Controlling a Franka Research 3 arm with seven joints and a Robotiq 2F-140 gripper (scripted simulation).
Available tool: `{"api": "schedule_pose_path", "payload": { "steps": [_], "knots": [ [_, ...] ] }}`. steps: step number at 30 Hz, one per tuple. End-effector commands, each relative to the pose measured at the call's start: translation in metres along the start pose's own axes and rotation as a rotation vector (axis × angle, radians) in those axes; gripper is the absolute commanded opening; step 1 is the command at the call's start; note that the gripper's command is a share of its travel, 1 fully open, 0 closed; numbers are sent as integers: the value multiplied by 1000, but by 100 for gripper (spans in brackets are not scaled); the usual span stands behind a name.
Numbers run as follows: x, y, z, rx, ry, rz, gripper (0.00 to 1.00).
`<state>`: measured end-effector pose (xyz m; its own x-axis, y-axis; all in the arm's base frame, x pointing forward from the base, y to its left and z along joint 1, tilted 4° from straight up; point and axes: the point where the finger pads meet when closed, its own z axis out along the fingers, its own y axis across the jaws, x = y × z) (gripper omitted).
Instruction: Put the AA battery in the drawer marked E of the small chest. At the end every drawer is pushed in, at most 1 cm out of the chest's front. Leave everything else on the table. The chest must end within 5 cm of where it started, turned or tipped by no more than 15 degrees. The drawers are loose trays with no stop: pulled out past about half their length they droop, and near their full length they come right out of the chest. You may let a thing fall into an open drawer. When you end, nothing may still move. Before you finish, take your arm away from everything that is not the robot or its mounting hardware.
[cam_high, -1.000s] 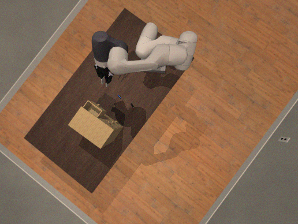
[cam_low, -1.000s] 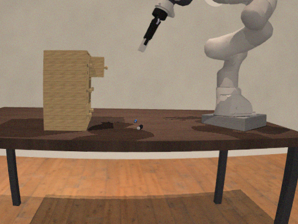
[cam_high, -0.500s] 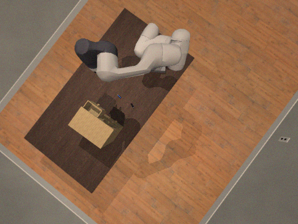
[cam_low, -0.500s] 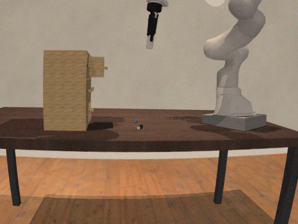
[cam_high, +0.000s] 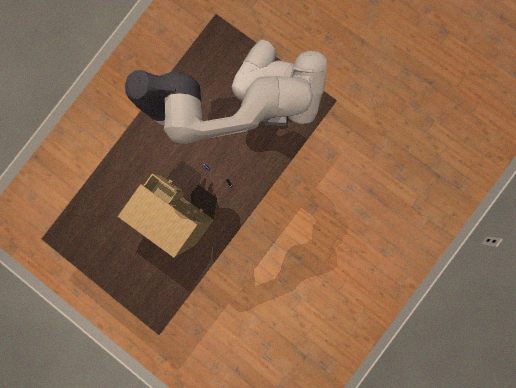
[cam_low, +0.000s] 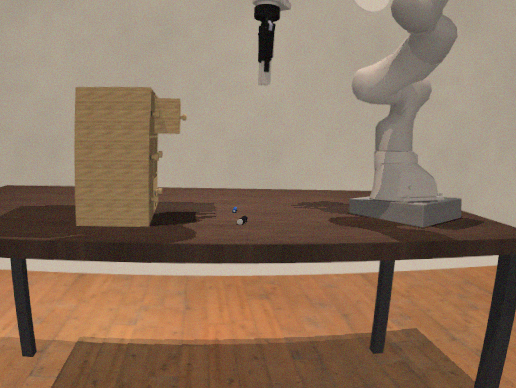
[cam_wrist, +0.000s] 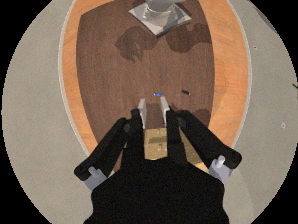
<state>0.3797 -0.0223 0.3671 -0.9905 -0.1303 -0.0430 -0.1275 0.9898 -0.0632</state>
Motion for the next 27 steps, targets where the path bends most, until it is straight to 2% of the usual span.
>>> {"api": "schedule_pose_path", "payload": {
  "steps": [1,21,27],
  "knots": [
    [2,1,0,-2,9,13,20],
    [1,1,1,-6,5,4,20],
    [-1,6,8,-6,5,-25,20]
  ]
}}
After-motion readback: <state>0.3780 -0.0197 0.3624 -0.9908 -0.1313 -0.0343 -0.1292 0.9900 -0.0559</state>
